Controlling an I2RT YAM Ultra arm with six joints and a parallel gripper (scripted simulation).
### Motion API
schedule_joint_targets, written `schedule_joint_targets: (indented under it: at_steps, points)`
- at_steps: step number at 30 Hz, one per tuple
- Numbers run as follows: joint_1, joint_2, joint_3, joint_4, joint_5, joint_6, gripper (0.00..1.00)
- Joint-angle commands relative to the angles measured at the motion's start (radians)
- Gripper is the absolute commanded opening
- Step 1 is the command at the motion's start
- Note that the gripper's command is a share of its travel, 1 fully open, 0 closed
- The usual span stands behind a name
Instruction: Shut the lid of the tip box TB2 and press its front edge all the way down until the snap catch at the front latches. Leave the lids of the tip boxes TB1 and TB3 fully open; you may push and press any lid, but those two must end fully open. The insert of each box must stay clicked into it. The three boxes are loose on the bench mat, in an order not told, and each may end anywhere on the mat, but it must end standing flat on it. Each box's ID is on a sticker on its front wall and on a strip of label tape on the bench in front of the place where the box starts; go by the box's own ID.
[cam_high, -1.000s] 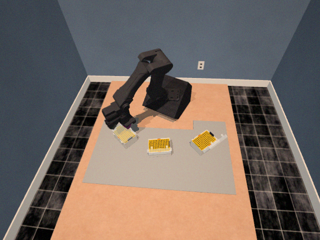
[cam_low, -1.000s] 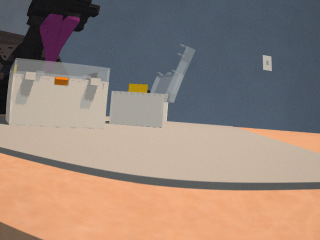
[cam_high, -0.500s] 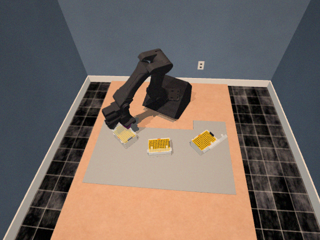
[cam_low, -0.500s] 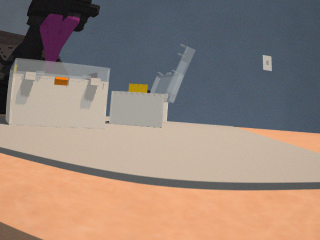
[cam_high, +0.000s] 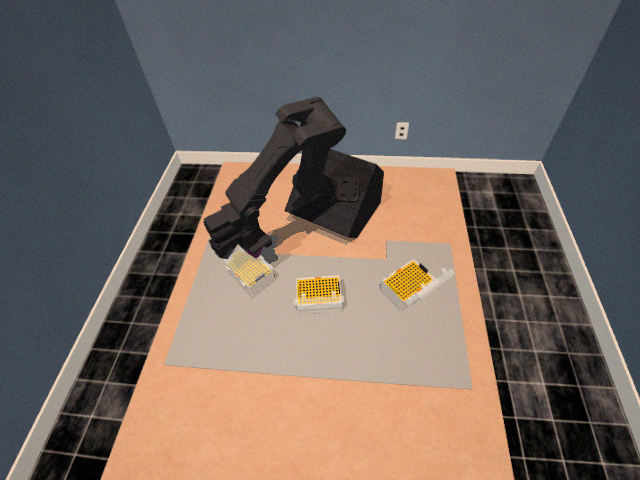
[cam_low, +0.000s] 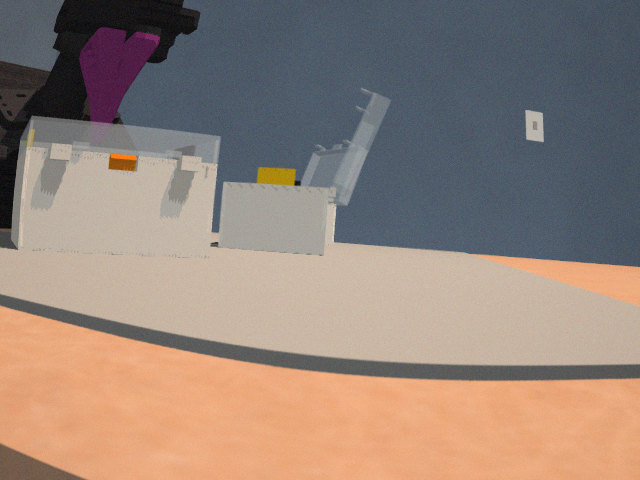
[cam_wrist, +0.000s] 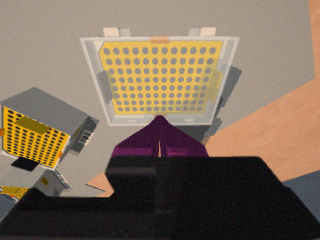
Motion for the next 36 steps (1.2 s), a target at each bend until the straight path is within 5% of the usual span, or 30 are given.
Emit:
schedule_joint_targets:
  at_steps: [1, 36]
  points:
    - [0.008, 0.028, -0.017, 0.063, -0.004, 0.004, 0.0]
    - [-0.003, 0.011, -0.005, 0.031, -0.01, -0.005, 0.0]
